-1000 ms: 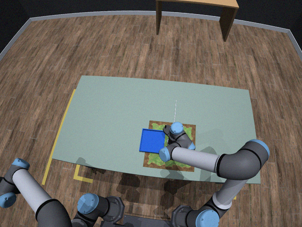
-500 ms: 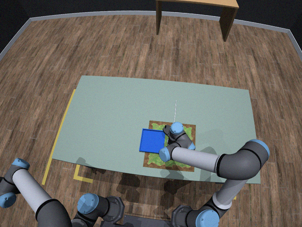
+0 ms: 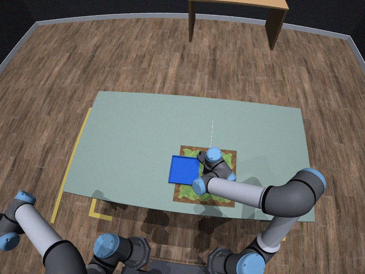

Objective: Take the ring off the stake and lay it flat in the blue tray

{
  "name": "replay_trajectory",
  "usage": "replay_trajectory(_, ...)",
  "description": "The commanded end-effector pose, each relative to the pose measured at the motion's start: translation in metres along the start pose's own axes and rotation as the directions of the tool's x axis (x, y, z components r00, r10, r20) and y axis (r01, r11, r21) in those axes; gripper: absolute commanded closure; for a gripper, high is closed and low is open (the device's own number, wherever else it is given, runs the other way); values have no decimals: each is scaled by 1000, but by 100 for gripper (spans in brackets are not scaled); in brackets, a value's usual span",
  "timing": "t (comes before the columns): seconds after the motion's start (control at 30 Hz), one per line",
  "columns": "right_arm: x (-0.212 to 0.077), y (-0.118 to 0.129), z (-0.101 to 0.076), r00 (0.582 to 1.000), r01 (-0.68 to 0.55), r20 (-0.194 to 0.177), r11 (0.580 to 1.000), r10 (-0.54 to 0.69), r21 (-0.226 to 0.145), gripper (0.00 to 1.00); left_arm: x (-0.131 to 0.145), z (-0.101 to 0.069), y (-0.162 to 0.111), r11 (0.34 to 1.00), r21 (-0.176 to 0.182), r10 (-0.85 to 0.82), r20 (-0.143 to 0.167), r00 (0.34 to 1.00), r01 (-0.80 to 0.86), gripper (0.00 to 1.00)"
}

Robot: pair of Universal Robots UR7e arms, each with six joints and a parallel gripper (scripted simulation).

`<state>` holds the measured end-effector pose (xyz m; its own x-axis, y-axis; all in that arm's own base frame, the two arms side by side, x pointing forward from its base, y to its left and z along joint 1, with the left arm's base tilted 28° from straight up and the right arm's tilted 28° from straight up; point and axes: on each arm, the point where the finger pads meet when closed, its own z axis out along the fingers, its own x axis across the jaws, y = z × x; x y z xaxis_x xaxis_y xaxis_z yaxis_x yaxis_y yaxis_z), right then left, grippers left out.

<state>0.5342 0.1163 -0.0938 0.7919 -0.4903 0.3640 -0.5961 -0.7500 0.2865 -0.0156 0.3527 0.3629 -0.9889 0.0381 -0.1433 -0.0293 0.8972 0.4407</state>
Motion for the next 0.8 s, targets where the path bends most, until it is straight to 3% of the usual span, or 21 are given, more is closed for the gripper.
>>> replay_trajectory(0.0, 0, 2, 5, 1000, 0, 2, 1000, 0, -2, 67, 1, 0, -1, 1000, 0, -4, -1, 1000, 4, 0)
replay_trajectory(0.37, 0, 2, 17, 1000, 0, 1, 1000, 0, -1, 67, 1, 0, -1, 1000, 0, -4, -1, 1000, 4, 0)
replay_trajectory(0.77, 0, 1, 42, 1000, 0, 1, 1000, 0, -1, 67, 1, 0, -1, 1000, 0, -4, -1, 1000, 4, 0)
